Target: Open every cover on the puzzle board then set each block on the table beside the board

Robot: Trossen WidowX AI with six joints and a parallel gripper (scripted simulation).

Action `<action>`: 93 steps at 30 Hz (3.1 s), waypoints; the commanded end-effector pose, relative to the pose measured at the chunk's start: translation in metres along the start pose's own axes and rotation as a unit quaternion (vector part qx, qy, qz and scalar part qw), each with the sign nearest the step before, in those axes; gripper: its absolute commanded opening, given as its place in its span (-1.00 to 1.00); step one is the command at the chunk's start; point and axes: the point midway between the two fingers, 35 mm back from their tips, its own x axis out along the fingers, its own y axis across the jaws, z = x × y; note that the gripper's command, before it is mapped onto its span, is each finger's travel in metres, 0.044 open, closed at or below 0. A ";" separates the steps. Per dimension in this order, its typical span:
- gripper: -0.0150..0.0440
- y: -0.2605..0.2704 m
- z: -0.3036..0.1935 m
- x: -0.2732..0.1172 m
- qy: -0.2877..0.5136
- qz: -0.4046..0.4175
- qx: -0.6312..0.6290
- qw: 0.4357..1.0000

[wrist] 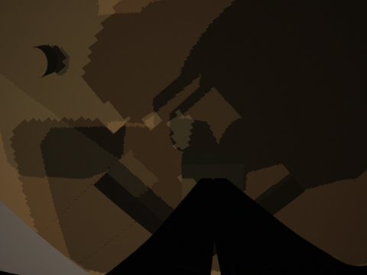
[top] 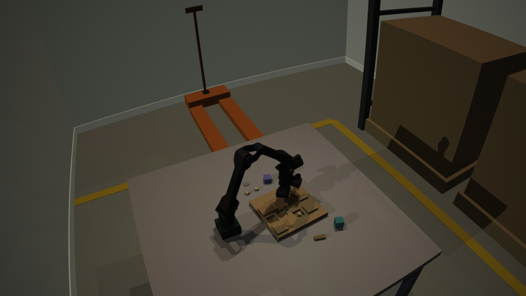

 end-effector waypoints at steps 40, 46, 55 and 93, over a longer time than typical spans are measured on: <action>-0.49 0.002 0.001 -0.014 0.001 0.002 0.002 1.000; -0.49 0.002 0.001 -0.014 0.001 0.002 0.002 1.000; -0.49 0.002 0.001 -0.014 0.001 0.002 0.002 1.000; -0.49 0.002 0.000 -0.002 0.001 0.002 0.002 1.000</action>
